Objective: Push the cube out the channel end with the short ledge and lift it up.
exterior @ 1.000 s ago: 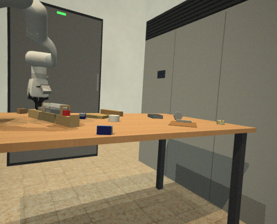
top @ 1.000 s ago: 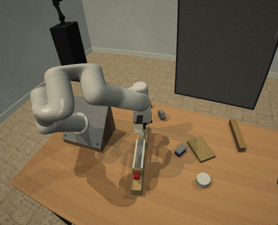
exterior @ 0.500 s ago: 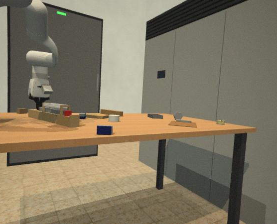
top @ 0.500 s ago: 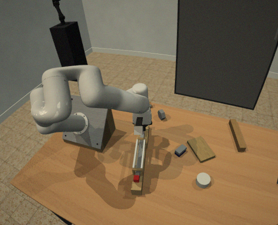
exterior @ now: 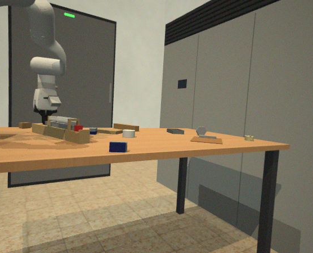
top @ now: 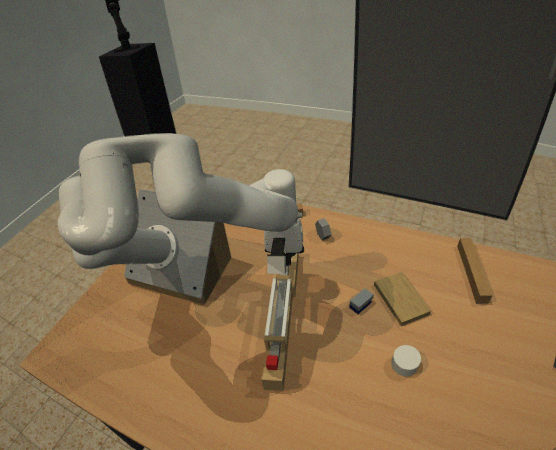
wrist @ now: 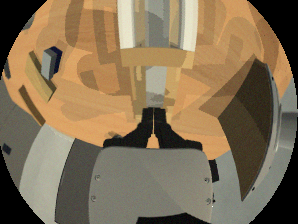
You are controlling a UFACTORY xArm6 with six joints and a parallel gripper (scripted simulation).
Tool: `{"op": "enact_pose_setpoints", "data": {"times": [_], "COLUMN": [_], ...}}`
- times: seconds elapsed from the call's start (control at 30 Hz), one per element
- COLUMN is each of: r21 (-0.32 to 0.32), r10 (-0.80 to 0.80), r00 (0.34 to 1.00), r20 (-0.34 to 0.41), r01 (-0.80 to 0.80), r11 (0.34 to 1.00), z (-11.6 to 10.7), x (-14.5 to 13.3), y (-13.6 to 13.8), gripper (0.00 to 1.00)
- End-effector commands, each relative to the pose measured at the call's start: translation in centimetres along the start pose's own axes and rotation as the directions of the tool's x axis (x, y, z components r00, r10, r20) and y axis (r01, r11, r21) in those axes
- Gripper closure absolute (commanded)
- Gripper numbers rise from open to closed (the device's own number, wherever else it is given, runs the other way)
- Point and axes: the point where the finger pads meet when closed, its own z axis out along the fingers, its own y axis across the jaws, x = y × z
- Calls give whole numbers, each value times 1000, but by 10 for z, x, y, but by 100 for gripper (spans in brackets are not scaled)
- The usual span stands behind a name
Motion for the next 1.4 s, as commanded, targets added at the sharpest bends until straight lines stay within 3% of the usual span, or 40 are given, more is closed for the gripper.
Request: {"op": "enact_pose_setpoints", "data": {"times": [0.0, 0.1, 0.27, 0.33, 0.8, 0.93, 1.1, 1.17, 1.2, 1.3, 1.33, 1.37], "r21": [3, 3, 3, 3, 4, 11, 10, 10, 7, 3, 3, 3], "r10": [1, 1, 1, 1, 0, -8, -6, -6, -5, -4, -4, -4], "r00": [1000, 1000, 1000, 1000, 1000, 1000, 1000, 1000, 1000, 1000, 1000, 1000], "r20": [1, 1, 1, 1, 4, 29, 14, 14, 8, 1, 1, 1], "r01": [-1, -1, -1, -1, 0, 8, 6, 6, 5, 4, 4, 4], "r11": [1000, 1000, 1000, 1000, 1000, 1000, 1000, 1000, 1000, 1000, 1000, 1000], "z": [-2, -10, -63, -72, -73, -78, -75, -75, -74, -72, -72, -71], "x": [2, 2, 2, 2, 7, 76, 143, 143, 183, 211, 224, 239], "y": [-1, -1, -1, -1, -3, -21, -15, -15, -12, -7, -6, -4], "gripper": [100, 100, 100, 100, 100, 100, 100, 100, 100, 100, 57, 57]}}
